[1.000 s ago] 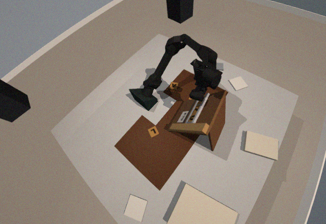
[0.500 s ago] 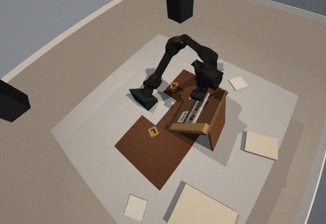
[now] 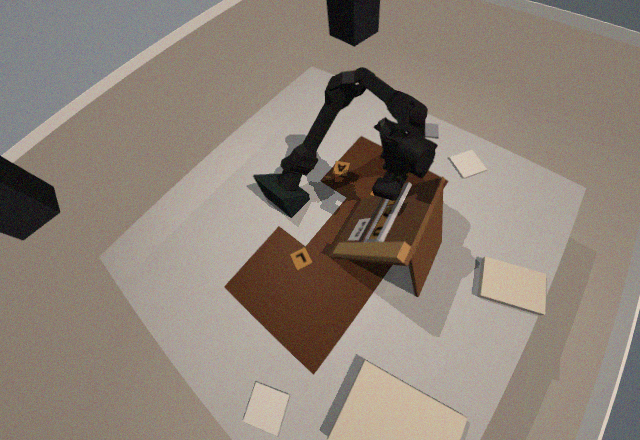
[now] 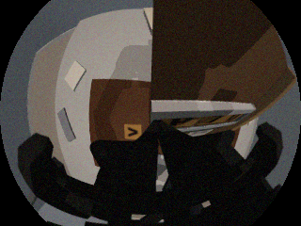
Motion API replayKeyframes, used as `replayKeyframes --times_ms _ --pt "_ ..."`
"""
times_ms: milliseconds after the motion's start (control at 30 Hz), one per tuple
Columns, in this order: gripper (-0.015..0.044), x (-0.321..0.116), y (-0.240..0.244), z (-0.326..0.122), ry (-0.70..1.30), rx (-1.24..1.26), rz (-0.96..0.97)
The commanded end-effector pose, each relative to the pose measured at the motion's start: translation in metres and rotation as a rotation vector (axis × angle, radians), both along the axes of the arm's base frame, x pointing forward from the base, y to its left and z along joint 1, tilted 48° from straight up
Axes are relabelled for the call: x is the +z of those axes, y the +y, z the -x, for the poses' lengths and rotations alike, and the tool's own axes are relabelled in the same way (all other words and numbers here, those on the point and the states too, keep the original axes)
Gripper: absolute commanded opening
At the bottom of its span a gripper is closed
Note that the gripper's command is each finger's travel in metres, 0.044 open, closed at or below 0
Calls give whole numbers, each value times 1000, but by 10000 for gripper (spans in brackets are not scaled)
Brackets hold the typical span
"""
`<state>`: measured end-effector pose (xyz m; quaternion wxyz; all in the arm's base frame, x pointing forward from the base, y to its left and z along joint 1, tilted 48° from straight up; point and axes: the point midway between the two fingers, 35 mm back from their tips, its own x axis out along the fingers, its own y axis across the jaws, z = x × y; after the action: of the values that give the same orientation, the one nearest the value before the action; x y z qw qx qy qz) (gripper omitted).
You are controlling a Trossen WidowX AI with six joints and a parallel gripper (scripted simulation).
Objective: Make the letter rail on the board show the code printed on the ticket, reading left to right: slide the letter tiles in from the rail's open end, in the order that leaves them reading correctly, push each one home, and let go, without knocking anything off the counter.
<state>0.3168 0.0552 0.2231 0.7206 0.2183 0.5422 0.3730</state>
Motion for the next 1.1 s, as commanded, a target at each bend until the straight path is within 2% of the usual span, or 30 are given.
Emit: replayKeyframes --times_ms 0,1067 --pt "0 -3 -1 0 3 2 0" --pt "0 -10 -6 -3 3 2 1"
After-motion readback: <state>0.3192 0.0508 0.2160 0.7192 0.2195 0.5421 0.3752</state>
